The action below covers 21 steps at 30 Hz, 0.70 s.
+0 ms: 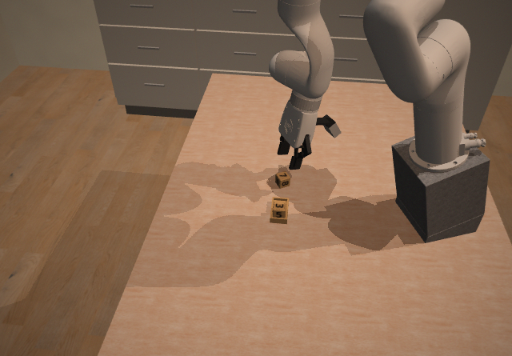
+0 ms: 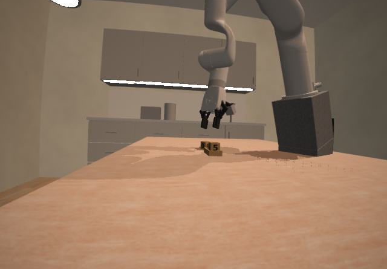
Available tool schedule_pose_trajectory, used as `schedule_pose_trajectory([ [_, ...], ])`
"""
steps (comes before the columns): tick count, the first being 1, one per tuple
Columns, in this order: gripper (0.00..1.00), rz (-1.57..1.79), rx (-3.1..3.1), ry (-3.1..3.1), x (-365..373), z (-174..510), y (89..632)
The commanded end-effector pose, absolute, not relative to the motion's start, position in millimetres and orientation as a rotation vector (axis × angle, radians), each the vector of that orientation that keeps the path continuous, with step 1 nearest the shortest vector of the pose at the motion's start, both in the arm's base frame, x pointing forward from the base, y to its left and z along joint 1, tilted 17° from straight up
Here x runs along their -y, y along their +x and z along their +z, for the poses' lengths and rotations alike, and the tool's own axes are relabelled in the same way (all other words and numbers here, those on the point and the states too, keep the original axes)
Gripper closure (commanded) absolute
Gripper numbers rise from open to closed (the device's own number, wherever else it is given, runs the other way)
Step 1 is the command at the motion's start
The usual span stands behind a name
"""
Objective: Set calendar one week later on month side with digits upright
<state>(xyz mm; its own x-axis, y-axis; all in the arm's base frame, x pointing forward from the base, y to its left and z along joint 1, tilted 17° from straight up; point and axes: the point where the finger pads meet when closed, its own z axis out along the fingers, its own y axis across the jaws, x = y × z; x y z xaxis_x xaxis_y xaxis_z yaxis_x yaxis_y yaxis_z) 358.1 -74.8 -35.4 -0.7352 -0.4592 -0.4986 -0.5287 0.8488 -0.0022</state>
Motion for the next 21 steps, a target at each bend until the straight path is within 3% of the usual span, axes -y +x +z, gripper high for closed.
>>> schedule_pose_trajectory([
  [1, 0.29, 0.207, -2.600, -0.746, 74, -37, 353],
  [21, 0.29, 0.058, -2.740, -0.772, 78, -29, 371],
])
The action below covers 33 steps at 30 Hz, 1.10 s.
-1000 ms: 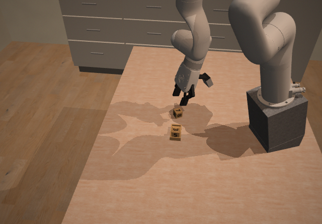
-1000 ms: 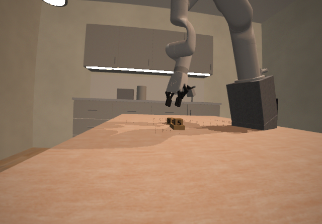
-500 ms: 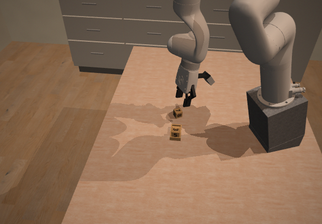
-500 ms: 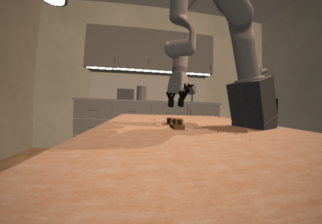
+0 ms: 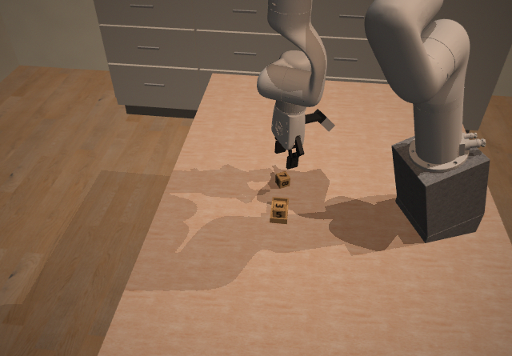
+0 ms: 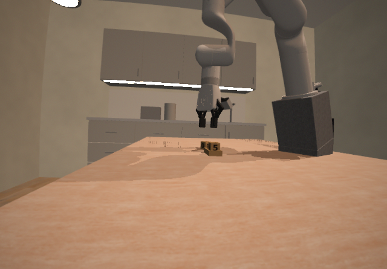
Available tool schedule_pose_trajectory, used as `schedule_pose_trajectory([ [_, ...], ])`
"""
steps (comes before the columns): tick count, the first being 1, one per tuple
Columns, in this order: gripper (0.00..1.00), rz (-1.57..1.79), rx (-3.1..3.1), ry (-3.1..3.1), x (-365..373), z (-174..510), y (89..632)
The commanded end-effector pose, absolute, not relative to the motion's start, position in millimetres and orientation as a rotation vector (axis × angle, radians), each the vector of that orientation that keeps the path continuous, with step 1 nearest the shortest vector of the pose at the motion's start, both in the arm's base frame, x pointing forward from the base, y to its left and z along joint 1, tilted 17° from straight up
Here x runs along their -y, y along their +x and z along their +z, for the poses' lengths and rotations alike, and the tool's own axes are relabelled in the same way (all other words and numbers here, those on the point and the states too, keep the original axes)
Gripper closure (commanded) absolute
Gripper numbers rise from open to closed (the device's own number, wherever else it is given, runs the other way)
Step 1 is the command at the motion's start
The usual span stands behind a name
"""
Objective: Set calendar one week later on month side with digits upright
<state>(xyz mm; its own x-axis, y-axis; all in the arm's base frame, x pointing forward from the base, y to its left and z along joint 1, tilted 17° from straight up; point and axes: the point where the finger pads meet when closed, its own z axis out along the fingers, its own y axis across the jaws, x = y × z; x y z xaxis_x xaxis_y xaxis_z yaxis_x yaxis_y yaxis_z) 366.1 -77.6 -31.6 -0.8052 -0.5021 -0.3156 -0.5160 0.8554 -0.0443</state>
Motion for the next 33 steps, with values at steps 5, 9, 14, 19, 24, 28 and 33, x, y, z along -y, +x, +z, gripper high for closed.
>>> schedule_pose_trajectory([
  [5, 0.29, 0.058, -2.740, -0.772, 76.8, -27.8, 372.9],
  [9, 0.00, 0.058, -2.740, -0.772, 76.8, -27.8, 373.0],
  [14, 0.00, 0.058, -2.740, -0.772, 76.8, -27.8, 373.0],
  [19, 0.00, 0.058, -2.740, -0.772, 76.8, -27.8, 373.0],
  [24, 0.00, 0.058, -2.740, -0.772, 76.8, -27.7, 372.9],
  [28, 0.00, 0.057, -2.740, -0.775, 76.7, -27.1, 372.4],
  [33, 0.00, 0.056, -2.737, -0.783, 76.6, -24.7, 370.3],
])
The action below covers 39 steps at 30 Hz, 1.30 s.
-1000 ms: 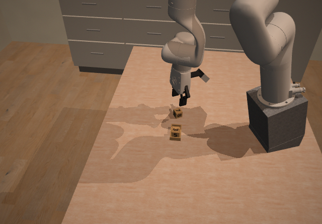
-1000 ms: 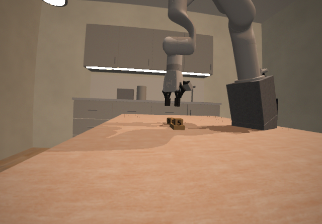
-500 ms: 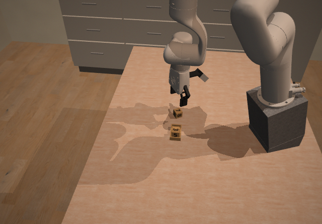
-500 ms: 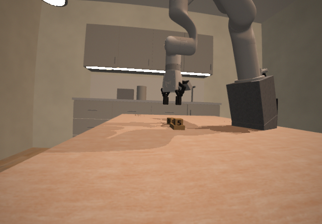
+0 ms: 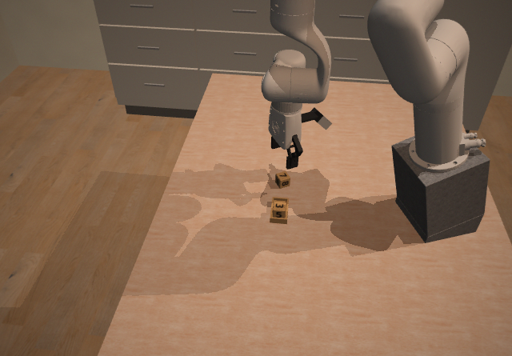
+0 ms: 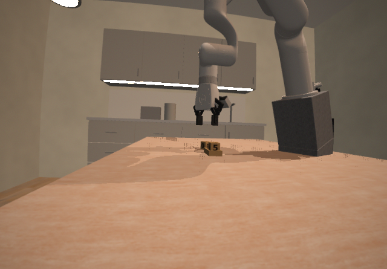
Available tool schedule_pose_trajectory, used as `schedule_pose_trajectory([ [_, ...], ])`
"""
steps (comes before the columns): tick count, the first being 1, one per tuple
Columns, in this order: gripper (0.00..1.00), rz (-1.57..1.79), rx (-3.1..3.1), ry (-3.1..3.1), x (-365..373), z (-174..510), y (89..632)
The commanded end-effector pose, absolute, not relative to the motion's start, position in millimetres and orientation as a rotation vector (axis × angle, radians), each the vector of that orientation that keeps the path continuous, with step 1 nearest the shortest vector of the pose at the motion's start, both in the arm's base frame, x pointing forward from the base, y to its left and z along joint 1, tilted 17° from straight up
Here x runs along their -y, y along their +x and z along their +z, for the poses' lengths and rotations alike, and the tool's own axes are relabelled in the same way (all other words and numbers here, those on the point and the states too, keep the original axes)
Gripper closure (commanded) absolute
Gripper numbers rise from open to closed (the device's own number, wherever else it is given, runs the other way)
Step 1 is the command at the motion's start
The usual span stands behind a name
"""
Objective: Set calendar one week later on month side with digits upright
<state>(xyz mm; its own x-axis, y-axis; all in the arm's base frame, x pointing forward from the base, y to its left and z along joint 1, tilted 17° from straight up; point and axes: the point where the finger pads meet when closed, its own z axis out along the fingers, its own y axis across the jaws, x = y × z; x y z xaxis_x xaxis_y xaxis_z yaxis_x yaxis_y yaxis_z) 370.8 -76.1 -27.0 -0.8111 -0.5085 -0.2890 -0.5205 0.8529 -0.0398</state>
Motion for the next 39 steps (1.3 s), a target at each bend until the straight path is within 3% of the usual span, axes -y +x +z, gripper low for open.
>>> schedule_pose_trajectory([
  [1, 0.00, 0.056, -2.737, -0.783, 76.6, -24.6, 370.2],
  [2, 0.51, 0.056, -2.737, -0.783, 76.6, -24.6, 370.2],
  [39, 0.51, 0.056, -2.737, -0.783, 76.6, -24.8, 370.3],
])
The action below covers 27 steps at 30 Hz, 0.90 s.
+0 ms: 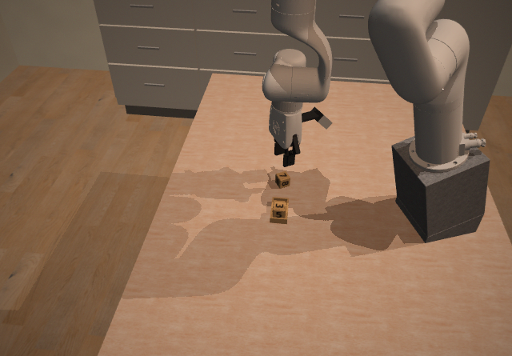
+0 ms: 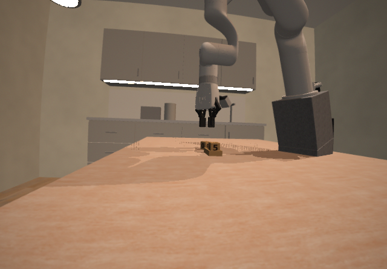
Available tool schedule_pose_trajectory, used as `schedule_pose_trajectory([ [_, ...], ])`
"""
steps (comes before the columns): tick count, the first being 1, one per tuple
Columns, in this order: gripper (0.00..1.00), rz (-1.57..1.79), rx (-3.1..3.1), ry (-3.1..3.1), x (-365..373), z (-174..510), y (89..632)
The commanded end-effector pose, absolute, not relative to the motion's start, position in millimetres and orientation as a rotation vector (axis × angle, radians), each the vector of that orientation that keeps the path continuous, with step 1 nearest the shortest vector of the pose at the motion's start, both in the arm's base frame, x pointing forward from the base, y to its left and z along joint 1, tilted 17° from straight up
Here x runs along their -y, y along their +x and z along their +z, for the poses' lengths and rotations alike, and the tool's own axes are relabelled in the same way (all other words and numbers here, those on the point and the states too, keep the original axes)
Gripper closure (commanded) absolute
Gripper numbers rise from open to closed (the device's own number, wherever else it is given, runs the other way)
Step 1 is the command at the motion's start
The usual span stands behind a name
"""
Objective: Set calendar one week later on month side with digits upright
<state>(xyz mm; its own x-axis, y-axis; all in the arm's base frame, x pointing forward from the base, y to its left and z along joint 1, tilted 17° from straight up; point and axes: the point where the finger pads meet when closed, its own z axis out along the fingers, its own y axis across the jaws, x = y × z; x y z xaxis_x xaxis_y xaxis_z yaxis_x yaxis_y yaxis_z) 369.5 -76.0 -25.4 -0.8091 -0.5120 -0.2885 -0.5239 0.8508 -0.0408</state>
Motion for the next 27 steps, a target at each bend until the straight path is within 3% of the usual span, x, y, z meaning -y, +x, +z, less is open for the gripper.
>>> schedule_pose_trajectory([
  [1, 0.51, 0.056, -2.737, -0.783, 77, -25, 370],
  [27, 0.51, 0.055, -2.737, -0.784, 74, -44, 376],
])
